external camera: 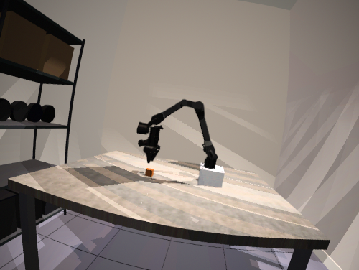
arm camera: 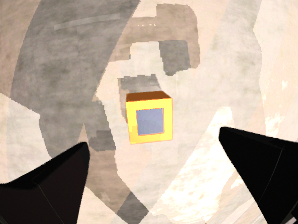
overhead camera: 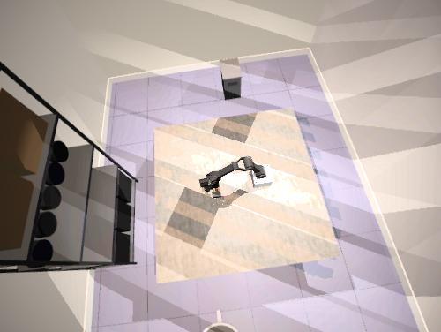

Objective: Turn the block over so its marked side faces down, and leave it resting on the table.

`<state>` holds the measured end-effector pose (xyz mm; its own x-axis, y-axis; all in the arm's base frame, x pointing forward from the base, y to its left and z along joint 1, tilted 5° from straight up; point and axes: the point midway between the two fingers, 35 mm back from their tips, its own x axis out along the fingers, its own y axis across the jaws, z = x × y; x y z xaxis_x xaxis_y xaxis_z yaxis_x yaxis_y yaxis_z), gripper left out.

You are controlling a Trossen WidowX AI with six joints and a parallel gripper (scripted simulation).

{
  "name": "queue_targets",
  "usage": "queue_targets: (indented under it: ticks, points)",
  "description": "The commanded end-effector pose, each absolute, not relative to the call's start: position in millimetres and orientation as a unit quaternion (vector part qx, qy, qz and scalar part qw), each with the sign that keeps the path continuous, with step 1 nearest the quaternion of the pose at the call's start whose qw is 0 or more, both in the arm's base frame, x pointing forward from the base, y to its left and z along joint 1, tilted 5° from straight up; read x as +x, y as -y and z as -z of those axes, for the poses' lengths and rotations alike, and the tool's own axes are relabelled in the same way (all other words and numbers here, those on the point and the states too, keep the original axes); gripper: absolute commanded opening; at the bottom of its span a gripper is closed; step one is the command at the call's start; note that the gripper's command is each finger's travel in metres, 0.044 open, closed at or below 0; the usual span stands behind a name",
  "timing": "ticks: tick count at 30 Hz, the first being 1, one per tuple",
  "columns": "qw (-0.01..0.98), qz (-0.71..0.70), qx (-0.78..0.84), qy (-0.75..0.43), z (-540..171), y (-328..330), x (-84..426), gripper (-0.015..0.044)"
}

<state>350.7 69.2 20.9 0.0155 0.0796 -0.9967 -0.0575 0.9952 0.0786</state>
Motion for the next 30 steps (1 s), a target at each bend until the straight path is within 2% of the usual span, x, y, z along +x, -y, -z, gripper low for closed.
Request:
queue_targets:
  ticks: [1,30]
  points:
    - [0.705,-0.048,0.010,-0.707,-8.9,-70.3,346.2,0.0440]
    - [0.705,-0.048,0.010,-0.707,38.5,-73.3,347.0,0.0440]
